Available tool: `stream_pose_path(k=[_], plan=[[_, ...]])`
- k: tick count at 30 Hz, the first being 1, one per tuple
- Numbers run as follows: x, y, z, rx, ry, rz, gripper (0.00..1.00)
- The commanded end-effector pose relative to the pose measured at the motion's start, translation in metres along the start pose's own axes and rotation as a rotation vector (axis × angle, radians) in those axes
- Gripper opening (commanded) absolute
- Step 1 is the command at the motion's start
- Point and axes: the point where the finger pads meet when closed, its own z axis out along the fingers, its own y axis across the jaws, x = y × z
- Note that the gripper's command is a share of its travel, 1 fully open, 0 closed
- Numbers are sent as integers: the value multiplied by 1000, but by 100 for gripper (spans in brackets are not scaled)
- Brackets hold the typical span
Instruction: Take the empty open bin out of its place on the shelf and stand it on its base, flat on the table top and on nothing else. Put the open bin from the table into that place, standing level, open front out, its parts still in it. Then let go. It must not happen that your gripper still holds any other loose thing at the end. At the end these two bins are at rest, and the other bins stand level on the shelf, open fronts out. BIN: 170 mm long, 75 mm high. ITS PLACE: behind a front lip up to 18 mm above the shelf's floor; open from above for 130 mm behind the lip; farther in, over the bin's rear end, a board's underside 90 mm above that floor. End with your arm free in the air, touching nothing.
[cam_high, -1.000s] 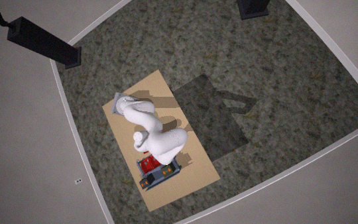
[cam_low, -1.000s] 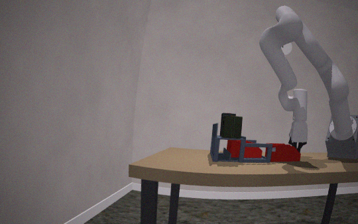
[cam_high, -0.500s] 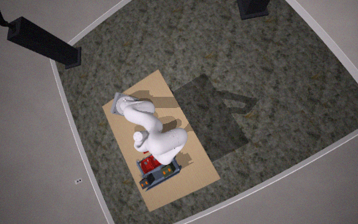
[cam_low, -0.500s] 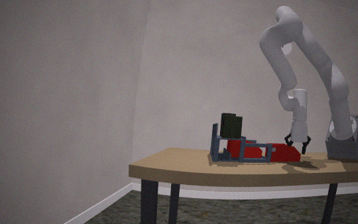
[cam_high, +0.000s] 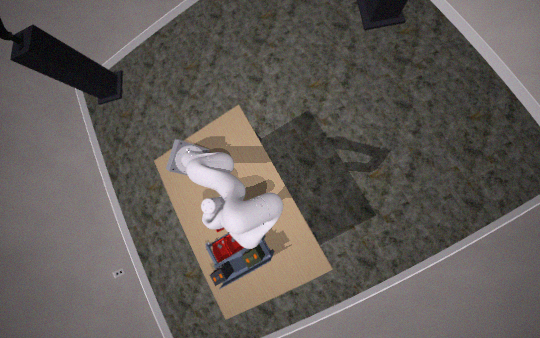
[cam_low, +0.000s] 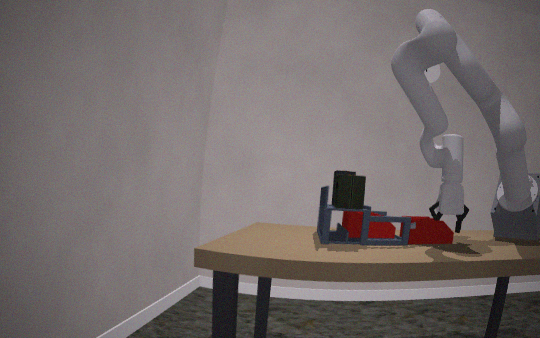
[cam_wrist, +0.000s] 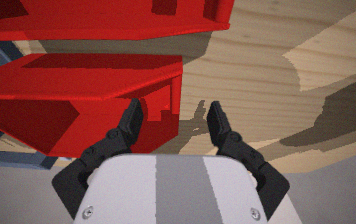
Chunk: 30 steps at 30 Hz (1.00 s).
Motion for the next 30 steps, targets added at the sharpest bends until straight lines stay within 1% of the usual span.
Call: stream_pose_path(k=[1, 22, 30], plan=[[0, 0, 0, 0, 0, 0, 95], [0, 0, -1, 0, 0, 0, 95], [0, 0, -7, 0, 0, 0, 95]])
